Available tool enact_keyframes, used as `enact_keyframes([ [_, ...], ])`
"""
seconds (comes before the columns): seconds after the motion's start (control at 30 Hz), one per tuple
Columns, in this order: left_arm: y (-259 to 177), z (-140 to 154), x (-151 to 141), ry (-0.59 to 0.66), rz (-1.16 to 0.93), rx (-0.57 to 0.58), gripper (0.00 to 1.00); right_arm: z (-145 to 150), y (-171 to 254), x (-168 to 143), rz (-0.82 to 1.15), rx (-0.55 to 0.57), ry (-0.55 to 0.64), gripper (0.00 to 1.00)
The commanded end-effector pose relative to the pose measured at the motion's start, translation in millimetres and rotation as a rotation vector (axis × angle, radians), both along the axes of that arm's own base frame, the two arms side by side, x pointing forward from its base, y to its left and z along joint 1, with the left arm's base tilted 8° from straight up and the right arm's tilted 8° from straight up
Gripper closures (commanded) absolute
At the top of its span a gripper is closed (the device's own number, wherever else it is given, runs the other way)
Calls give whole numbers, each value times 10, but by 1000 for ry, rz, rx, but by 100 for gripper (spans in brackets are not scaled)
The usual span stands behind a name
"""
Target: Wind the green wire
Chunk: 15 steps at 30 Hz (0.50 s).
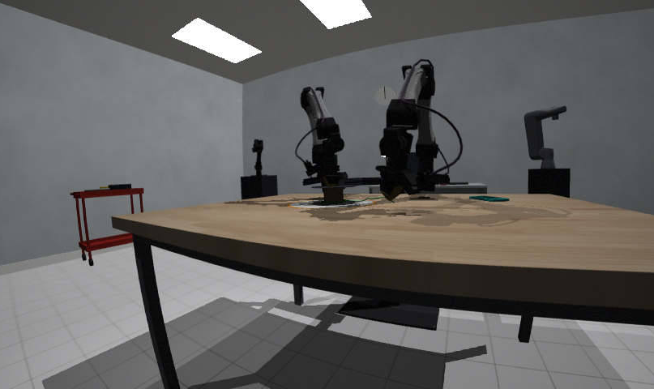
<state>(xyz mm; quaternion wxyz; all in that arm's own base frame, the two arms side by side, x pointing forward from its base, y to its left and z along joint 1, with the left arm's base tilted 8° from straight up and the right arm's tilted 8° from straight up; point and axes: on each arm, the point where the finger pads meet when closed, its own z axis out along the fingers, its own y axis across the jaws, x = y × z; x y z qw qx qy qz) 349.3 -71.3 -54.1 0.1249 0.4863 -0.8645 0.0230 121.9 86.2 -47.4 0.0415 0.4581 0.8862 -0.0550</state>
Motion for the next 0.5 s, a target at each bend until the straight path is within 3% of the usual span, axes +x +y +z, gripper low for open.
enact_keyframes([
  [0.0,-16,267,163,-73,-2,-10,100,11,-7,129,95,7,-18,44],
  [0.27,-268,243,37,-45,42,-62,100,54,-229,386,525,-10,39,44],
  [0.33,-268,243,37,-45,42,-62,100,54,-229,386,525,-10,39,44],
  [0.47,-403,214,-43,-31,65,-97,100,72,-277,606,791,-25,77,44],
])
